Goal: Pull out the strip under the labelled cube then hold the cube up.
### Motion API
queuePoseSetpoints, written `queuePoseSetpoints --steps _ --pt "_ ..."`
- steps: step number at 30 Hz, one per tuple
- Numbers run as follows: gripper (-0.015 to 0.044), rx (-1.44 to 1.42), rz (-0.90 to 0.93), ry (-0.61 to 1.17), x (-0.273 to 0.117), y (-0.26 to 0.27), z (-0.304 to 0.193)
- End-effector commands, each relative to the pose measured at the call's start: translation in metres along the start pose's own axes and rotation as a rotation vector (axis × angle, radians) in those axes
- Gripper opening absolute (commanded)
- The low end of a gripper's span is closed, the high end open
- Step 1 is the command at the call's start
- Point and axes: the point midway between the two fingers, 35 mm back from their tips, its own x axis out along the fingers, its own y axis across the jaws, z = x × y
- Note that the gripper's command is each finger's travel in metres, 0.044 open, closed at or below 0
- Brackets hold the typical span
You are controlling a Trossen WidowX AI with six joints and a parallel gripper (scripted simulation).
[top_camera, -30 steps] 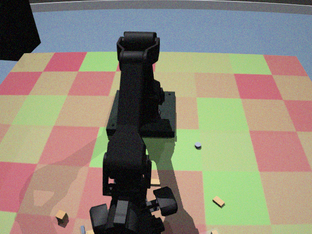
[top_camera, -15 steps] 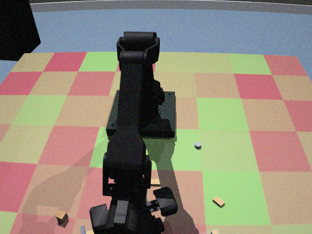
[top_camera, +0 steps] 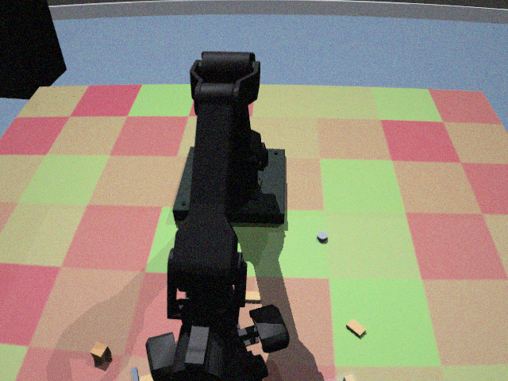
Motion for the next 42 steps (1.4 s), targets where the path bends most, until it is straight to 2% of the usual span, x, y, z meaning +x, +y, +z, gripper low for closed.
queuePoseSetpoints --steps 1,42 --pt "0.0 -0.003 0.003 0.005 0.005 0.0 0.0" --pt "0.0 -0.003 0.003 0.01 0.007 0.0 -0.055"
